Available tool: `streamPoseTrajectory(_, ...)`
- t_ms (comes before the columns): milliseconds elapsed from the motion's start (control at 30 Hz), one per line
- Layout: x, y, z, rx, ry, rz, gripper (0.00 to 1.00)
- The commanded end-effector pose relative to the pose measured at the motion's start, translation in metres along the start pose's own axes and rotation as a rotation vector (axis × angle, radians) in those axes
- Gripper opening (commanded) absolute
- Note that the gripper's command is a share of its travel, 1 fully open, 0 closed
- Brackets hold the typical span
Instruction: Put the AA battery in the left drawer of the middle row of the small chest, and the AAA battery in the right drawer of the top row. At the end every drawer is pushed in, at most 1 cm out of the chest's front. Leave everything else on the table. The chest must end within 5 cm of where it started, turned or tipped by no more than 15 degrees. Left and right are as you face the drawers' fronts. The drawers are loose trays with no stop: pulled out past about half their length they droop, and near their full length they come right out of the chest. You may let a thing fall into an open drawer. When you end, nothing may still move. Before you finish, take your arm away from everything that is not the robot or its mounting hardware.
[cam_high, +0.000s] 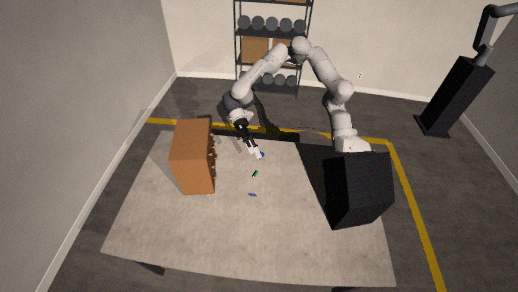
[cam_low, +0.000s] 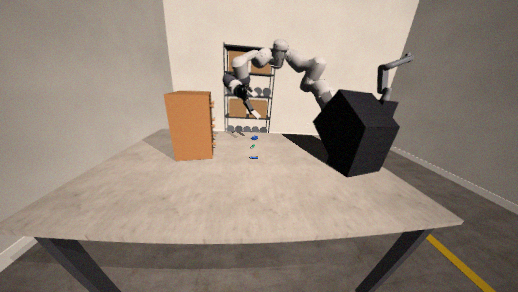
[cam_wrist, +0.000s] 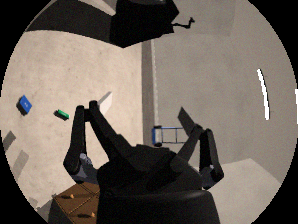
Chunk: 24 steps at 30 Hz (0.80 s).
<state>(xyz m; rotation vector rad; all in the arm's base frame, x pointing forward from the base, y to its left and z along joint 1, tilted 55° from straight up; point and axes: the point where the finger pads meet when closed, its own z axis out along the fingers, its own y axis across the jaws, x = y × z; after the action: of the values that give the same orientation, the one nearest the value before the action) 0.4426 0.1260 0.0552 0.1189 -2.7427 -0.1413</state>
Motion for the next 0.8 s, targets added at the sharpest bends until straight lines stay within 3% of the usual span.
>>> streamPoseTrajectory(0, -0.012, -0.008, -0.005, 0.065, -0.074, 0.121, 1.00)
streamPoseTrajectory(33, -0.007, -0.002, -0.009, 0.123, -0.109, 0.120, 1.00)
streamPoseTrajectory(100, -0.007, -0.002, -0.009, 0.123, -0.109, 0.120, 1.00)
streamPoseTrajectory(133, -0.003, 0.005, -0.012, 0.185, -0.143, 0.120, 1.00)
streamPoseTrajectory(233, -0.003, 0.005, -0.012, 0.185, -0.143, 0.120, 1.00)
streamPoseTrajectory(267, 0.002, 0.012, -0.016, 0.249, -0.180, 0.120, 1.00)
streamPoseTrajectory(367, 0.002, 0.012, -0.016, 0.249, -0.180, 0.120, 1.00)
streamPoseTrajectory(400, 0.007, 0.019, -0.020, 0.317, -0.217, 0.119, 1.00)
streamPoseTrajectory(533, 0.007, 0.019, -0.020, 0.317, -0.217, 0.119, 1.00)
streamPoseTrajectory(567, 0.012, 0.026, -0.025, 0.387, -0.259, 0.119, 1.00)
streamPoseTrajectory(667, 0.012, 0.026, -0.025, 0.387, -0.259, 0.119, 1.00)
streamPoseTrajectory(700, 0.018, 0.033, -0.029, 0.463, -0.298, 0.119, 1.00)
streamPoseTrajectory(767, 0.018, 0.033, -0.029, 0.463, -0.298, 0.119, 1.00)
